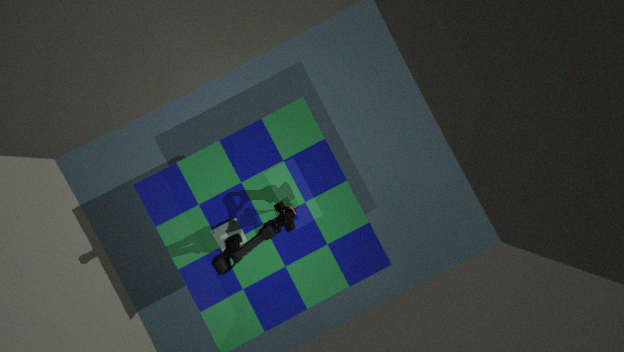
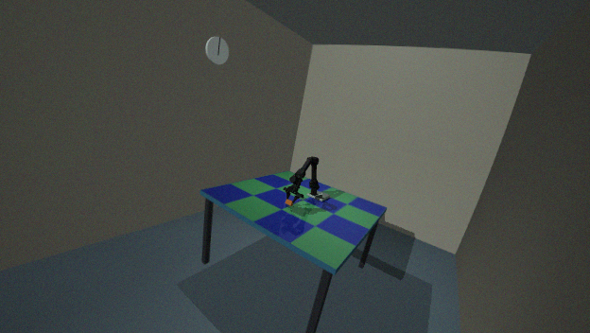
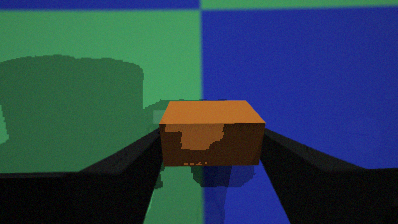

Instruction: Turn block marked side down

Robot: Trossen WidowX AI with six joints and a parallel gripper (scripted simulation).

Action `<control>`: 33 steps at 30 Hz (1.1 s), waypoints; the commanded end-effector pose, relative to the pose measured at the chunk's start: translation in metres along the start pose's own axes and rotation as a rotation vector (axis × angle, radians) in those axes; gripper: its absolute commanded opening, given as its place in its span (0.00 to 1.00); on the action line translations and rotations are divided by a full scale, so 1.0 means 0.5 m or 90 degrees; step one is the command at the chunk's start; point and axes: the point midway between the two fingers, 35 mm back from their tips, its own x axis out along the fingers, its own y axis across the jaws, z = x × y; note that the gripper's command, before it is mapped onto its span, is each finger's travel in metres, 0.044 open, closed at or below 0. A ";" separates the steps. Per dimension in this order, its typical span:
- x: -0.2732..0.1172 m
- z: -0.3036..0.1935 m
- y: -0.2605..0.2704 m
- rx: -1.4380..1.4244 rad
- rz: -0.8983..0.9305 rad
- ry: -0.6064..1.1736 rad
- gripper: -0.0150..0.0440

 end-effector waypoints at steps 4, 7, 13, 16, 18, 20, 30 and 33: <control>-0.013 -0.001 -0.002 -0.003 -0.002 -0.069 0.25; -0.015 -0.004 -0.002 -0.003 -0.002 -0.089 0.25; -0.014 -0.004 -0.002 -0.003 -0.002 -0.092 0.25; 0.000 -0.002 -0.001 -0.003 -0.001 -0.115 0.25; 0.011 0.000 0.000 -0.002 -0.001 -0.135 0.25; 0.021 0.001 0.000 -0.002 0.000 -0.155 0.25; 0.057 -0.001 0.001 -0.001 0.002 -0.253 0.25; 0.063 -0.004 0.001 -0.001 0.002 -0.282 0.25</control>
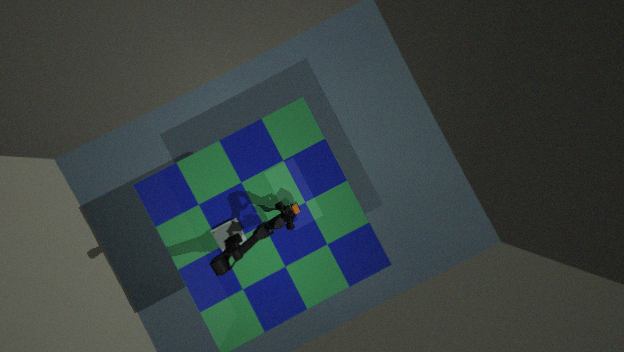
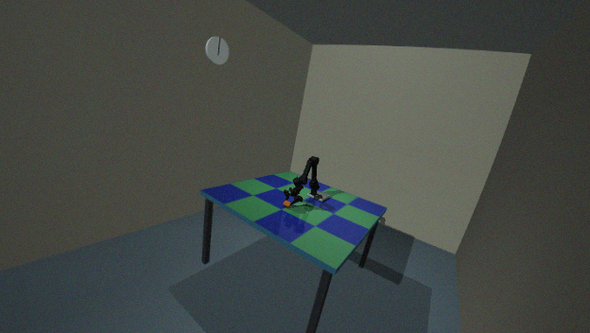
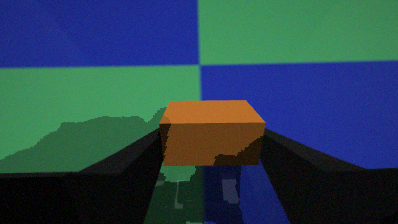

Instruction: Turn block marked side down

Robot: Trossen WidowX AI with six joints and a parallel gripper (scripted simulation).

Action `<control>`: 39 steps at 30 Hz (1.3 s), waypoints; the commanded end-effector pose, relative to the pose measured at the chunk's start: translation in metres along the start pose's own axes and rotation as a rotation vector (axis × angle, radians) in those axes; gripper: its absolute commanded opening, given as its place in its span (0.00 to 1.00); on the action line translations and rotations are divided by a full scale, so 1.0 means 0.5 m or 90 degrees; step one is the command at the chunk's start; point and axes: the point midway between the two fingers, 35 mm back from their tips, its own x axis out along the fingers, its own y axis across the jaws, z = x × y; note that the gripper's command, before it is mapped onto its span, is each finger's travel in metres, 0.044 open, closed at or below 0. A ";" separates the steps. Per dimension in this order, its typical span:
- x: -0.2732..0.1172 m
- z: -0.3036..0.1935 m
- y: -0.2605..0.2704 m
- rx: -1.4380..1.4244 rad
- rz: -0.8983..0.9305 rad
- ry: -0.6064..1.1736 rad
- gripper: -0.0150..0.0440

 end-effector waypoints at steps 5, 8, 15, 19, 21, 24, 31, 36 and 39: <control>0.010 -0.025 0.002 -0.004 0.004 -0.066 0.25; 0.008 -0.030 0.001 -0.005 0.003 -0.095 0.25; -0.008 -0.040 -0.001 -0.007 0.002 -0.164 0.25; -0.017 -0.044 -0.002 -0.007 0.001 -0.188 0.25; -0.017 -0.043 -0.002 -0.007 0.001 -0.190 0.25; -0.021 -0.040 -0.001 -0.007 0.002 -0.205 0.25; -0.021 -0.040 -0.001 -0.007 0.002 -0.205 0.25; -0.021 -0.040 -0.001 -0.007 0.002 -0.205 0.25; -0.021 -0.040 -0.001 -0.007 0.002 -0.205 0.34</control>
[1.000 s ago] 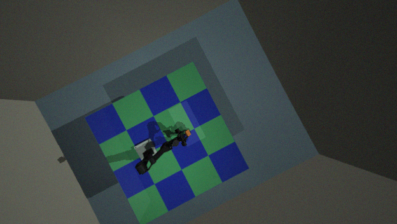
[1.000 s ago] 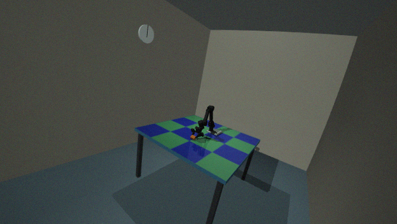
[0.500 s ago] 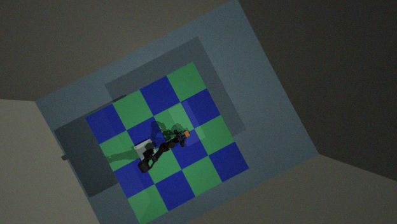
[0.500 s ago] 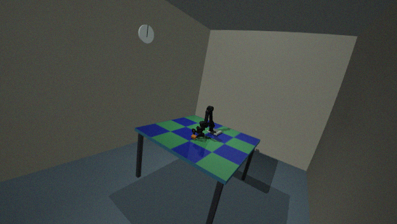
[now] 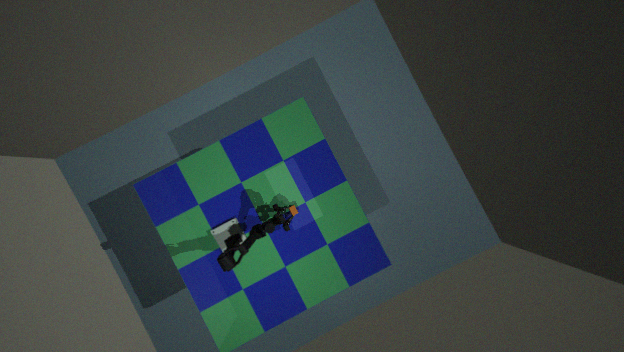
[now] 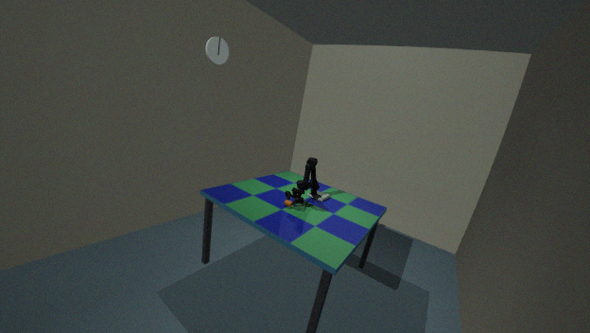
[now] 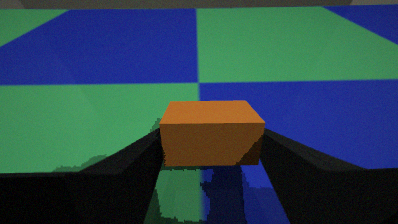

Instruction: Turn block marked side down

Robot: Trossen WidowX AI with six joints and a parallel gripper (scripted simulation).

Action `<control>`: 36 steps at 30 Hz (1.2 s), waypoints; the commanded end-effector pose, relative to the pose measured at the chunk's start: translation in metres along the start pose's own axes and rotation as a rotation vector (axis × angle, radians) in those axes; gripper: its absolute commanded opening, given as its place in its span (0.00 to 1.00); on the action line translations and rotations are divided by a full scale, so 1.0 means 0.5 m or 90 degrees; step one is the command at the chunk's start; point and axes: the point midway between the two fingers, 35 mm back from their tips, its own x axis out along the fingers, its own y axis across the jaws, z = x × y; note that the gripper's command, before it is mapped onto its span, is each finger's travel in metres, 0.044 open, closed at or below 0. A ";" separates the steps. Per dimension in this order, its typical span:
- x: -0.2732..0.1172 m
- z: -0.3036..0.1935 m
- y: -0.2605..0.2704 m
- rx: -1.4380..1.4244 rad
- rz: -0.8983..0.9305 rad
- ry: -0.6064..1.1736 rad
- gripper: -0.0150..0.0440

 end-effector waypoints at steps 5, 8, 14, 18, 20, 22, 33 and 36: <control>0.000 0.001 0.001 -0.004 0.003 -0.002 0.57; 0.000 0.001 0.001 -0.004 0.003 -0.002 0.70; 0.000 0.001 0.001 -0.004 0.003 -0.002 0.97; 0.000 0.001 0.001 -0.004 0.003 -0.002 1.00; 0.000 0.001 0.001 -0.004 0.003 -0.002 1.00; 0.000 0.001 0.001 -0.004 0.003 -0.002 1.00; 0.000 0.001 0.001 -0.004 0.003 -0.002 1.00; 0.000 0.001 0.001 -0.004 0.003 -0.002 1.00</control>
